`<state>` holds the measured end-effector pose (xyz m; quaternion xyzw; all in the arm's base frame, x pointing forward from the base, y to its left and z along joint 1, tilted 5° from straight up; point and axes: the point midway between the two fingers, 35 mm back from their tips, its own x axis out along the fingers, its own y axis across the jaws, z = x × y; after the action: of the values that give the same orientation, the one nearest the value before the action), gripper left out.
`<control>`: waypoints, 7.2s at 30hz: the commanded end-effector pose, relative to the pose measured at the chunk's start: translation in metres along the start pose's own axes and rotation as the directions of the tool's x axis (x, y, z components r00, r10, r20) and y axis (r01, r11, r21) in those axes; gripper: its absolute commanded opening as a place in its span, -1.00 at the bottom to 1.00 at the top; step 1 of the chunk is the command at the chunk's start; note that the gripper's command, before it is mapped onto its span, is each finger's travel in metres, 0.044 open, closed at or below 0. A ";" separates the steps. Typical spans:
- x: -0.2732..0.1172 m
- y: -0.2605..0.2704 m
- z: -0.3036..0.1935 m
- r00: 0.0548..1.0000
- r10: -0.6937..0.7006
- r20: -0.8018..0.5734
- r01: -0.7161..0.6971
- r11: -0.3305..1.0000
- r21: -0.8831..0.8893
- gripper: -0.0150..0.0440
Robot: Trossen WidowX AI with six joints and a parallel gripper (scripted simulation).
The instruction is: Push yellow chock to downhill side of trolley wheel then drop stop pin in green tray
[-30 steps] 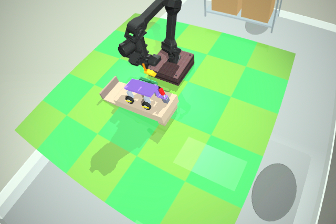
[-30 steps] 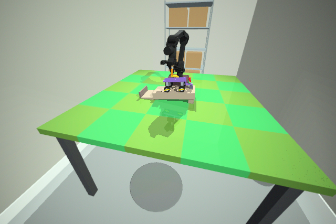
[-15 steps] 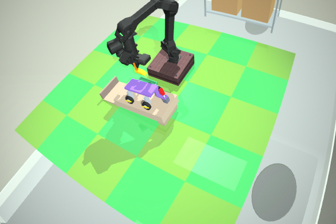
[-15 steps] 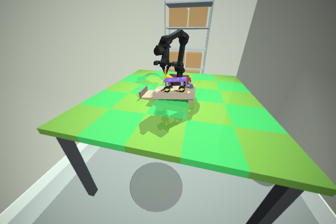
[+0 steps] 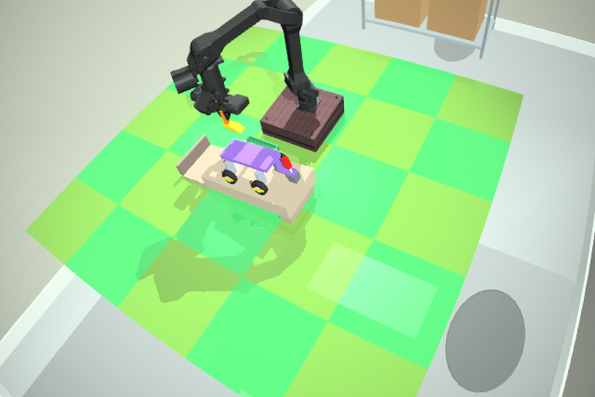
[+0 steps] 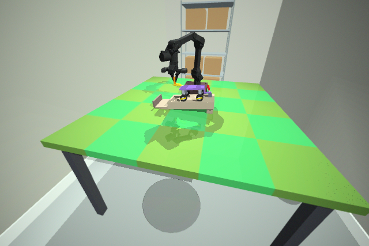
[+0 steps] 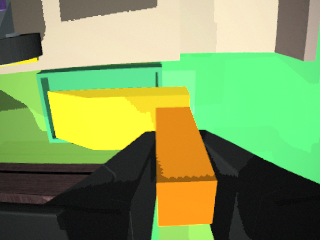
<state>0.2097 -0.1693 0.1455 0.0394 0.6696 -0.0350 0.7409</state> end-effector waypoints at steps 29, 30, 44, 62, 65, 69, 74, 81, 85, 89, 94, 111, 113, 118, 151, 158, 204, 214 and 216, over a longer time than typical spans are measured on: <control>0.025 -0.010 0.031 0.995 0.103 0.003 -0.103 0.995 -0.004 -0.49; 0.027 -0.010 0.031 0.995 0.103 0.003 -0.103 0.995 -0.004 -0.49; 0.058 -0.007 0.032 0.995 0.104 0.003 -0.104 0.995 -0.003 -0.49; 0.068 0.003 0.032 0.995 0.105 0.003 -0.105 0.995 -0.003 -0.49; 0.067 0.005 0.032 0.994 0.105 0.003 -0.105 0.994 -0.003 -0.49; 0.066 0.008 0.033 0.994 0.105 0.003 -0.105 0.994 -0.003 -0.49; 0.065 0.012 0.033 0.994 0.105 0.003 -0.105 0.994 -0.003 -0.49; 0.064 0.017 0.034 0.994 0.106 0.003 -0.106 0.994 -0.003 -0.49; 0.063 0.021 0.034 0.994 0.106 0.003 -0.106 0.994 -0.003 -0.49; 0.062 0.024 0.034 0.994 0.106 0.003 -0.106 0.994 -0.003 -0.49; 0.062 0.022 0.035 0.995 0.099 0.006 -0.099 0.995 -0.005 -0.49; 0.062 0.022 0.035 0.995 0.099 0.006 -0.099 0.995 -0.005 0.15; 0.061 0.022 0.035 0.995 0.099 0.006 -0.099 0.995 -0.005 0.15; 0.042 0.020 0.035 0.994 0.105 0.004 -0.105 0.994 -0.004 0.15; -0.014 0.056 0.085 0.987 0.030 0.160 -0.034 0.999 0.024 0.15; -0.016 0.080 0.089 0.986 0.071 0.154 -0.103 0.971 0.216 0.15; -0.039 0.237 0.067 0.952 0.306 0.011 -0.012 0.002 1.000 0.15; -0.025 0.241 0.067 0.952 0.306 0.011 -0.012 0.002 1.000 0.15; -0.022 0.242 0.067 0.952 0.306 0.011 -0.012 0.002 1.000 0.15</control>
<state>0.2999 0.0618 0.1833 0.6244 0.5163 -0.4005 0.4281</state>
